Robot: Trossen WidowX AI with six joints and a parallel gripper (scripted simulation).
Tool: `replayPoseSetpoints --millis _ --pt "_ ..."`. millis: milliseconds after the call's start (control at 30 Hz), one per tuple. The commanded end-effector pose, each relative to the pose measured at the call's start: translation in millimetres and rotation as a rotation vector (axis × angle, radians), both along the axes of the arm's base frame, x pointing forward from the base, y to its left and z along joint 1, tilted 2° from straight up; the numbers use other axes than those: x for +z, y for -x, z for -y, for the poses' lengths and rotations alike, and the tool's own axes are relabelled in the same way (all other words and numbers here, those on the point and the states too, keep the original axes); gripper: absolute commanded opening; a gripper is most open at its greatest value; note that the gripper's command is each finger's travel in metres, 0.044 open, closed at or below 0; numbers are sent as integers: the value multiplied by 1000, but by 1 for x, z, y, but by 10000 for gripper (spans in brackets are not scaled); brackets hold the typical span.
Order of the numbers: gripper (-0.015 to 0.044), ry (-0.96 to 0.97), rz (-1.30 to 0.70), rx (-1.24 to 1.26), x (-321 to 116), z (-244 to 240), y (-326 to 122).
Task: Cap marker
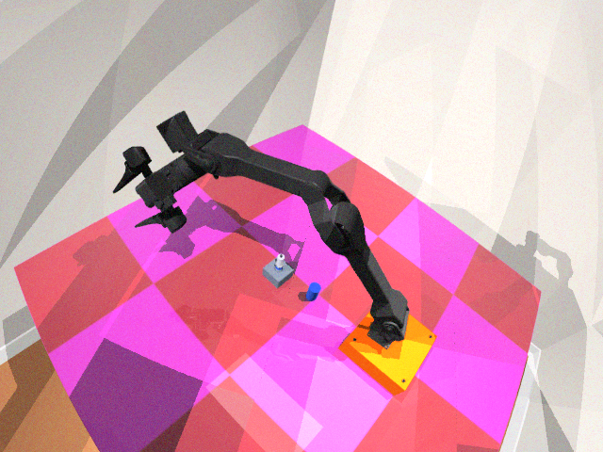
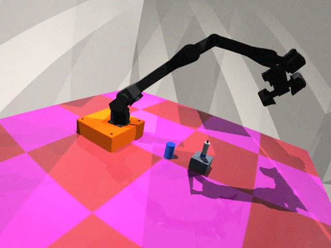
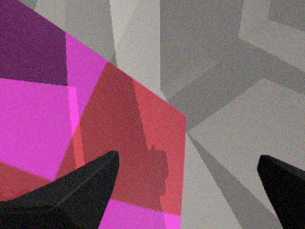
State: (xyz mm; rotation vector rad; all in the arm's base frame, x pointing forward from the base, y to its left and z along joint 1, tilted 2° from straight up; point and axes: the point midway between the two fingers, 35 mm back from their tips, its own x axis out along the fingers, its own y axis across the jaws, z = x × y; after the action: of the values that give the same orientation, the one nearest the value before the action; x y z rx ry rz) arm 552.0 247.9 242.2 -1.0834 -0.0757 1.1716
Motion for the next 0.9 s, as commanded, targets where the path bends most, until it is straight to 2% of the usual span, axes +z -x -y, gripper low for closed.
replayPoseSetpoints --millis 0,133,167,467,867 --pt "374 2 -8 -6 -1 1 1" --pt "269 43 -159 -135 -15 30 20" --pt "257 57 -203 -175 -19 39 27" --pt "257 193 -569 -538 -66 124 115" --pt "257 423 -940 -1001 -131 225 280"
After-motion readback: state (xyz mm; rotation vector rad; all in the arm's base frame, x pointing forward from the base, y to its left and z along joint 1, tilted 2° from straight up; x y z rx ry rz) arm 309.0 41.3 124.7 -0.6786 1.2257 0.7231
